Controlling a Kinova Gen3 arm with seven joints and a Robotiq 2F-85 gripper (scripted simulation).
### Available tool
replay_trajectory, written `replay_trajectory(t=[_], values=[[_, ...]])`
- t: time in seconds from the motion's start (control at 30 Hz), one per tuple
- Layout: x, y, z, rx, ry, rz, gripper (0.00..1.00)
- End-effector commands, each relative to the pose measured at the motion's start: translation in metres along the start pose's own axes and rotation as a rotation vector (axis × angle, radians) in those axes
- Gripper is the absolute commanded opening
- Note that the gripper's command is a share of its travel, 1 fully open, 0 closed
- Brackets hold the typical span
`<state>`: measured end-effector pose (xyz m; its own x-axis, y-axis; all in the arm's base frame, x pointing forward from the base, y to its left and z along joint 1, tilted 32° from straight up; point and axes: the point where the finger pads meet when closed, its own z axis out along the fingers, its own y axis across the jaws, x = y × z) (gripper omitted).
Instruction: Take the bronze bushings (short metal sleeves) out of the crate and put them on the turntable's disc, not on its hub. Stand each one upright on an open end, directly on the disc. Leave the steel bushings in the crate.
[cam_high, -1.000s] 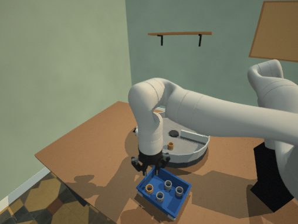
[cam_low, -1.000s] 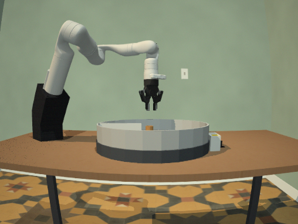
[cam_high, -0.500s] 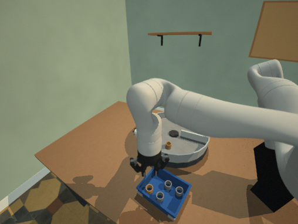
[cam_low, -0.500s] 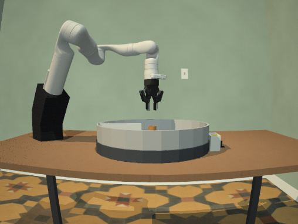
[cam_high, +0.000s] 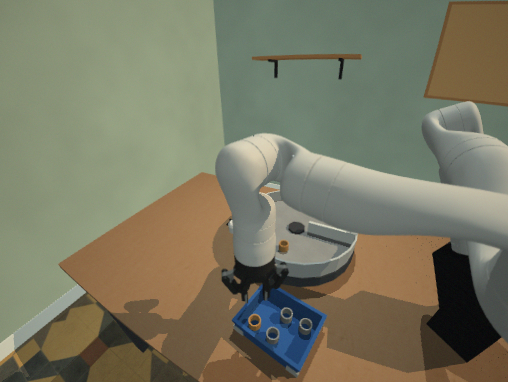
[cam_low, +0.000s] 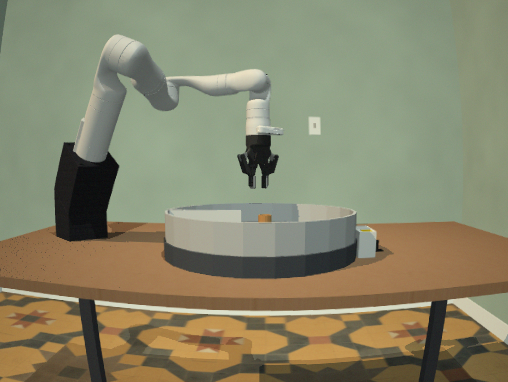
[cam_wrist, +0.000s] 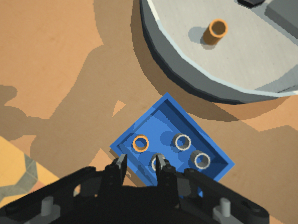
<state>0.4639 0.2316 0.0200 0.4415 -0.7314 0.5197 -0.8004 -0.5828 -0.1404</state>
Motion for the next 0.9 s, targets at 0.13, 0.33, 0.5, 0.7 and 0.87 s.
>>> replay_trajectory(t=[0.13,0.33,0.5,0.7,0.87], values=[[0.0010,-0.0002,-0.0013,0.000,0.008,0.008,0.39],[0.0009,-0.0008,-0.0012,0.000,0.008,0.007,0.39],[0.0011,-0.0031,-0.0012,0.000,0.008,0.006,0.39],[0.0020,-0.0041,-0.0012,0.000,0.008,0.008,0.39],[0.0021,-0.0041,-0.0012,0.000,0.008,0.007,0.39]])
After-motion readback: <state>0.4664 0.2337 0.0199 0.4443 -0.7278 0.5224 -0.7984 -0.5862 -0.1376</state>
